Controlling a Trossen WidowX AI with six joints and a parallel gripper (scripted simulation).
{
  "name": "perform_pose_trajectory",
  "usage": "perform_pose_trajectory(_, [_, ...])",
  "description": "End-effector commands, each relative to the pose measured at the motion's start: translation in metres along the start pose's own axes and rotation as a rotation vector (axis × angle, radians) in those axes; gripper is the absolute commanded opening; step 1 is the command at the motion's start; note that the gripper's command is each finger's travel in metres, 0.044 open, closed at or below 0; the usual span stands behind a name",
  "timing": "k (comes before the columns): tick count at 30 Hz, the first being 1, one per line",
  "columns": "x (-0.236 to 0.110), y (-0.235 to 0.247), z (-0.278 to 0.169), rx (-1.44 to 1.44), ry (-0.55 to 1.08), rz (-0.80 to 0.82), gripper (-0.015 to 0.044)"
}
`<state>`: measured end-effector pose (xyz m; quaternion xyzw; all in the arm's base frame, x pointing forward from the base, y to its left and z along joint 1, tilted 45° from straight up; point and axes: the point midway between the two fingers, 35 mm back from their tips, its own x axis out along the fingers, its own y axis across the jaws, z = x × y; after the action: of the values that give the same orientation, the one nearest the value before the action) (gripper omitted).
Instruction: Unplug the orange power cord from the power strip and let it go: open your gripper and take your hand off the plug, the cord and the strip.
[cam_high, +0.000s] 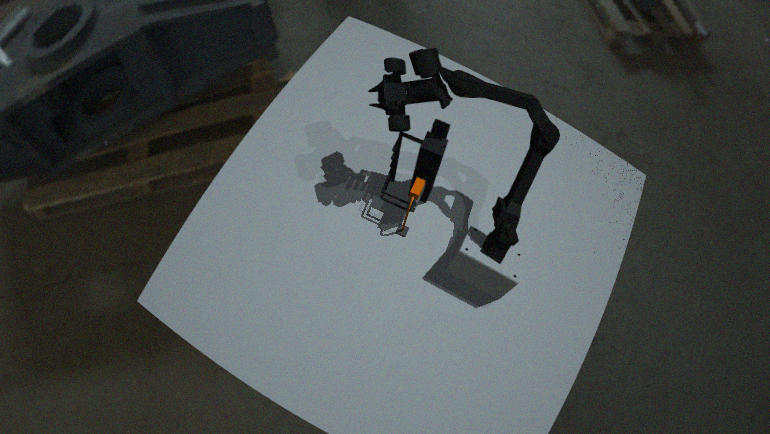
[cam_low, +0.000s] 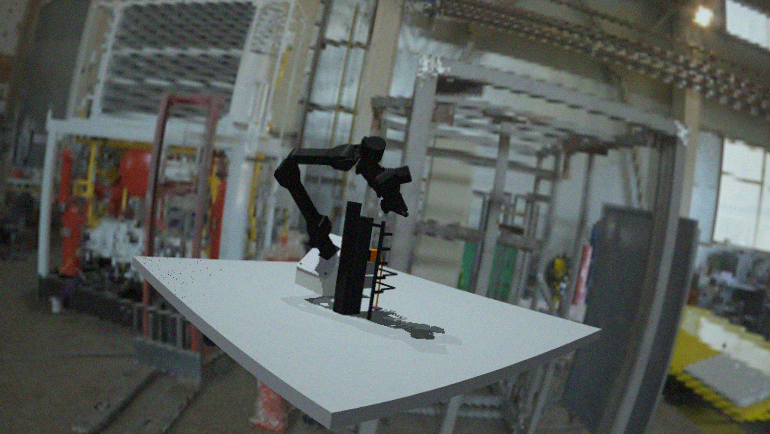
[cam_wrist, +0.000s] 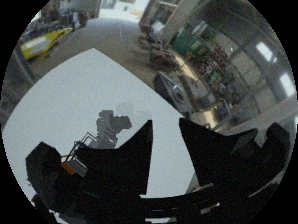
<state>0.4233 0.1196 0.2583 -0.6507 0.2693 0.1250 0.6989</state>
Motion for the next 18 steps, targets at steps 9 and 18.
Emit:
perform_pose_trajectory(9, [0.003, 0.179, -0.003, -0.396, 0.225, 0.521, 0.0160])
perform_pose_trajectory(18, [-0.040, 0.258, -0.047, -0.770, 0.501, 0.824, 0.0160])
